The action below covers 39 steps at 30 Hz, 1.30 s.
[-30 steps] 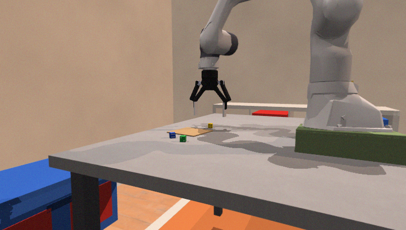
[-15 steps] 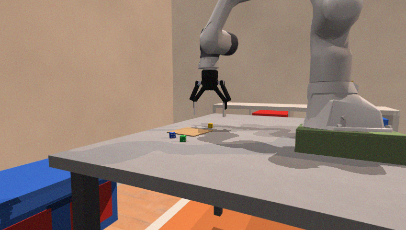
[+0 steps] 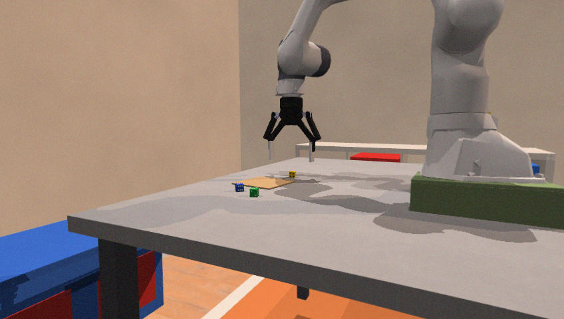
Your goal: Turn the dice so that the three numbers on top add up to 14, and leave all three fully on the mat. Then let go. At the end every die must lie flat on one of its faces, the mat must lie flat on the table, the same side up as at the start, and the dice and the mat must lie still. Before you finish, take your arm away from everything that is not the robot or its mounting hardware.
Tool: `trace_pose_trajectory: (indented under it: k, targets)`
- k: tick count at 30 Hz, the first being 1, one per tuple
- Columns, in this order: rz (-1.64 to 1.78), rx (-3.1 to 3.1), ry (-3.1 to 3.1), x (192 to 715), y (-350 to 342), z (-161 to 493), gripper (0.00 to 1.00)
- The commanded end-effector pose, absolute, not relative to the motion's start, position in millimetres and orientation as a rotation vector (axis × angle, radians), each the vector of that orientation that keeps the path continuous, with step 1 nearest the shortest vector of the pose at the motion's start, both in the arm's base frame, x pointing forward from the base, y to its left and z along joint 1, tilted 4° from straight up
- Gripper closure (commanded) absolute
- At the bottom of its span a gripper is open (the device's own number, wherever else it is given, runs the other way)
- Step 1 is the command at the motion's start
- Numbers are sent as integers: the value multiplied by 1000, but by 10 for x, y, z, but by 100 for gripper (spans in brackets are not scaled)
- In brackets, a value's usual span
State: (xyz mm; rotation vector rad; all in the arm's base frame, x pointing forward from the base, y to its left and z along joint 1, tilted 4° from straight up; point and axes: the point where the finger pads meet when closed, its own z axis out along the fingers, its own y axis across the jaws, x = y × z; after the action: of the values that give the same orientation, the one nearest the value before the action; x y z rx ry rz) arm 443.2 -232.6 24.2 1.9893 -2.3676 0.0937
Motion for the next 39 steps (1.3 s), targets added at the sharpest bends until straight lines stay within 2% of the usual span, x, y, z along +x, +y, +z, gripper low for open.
trace_pose_trajectory:
  k: [1, 17, 39]
  targets:
    - [97, 1993, -2367, 4447, -2331, 244, 0]
    - [97, 1993, -2367, 4539, -2061, 223, 0]
    - [97, 1993, -2367, 5064, -519, 106, 0]
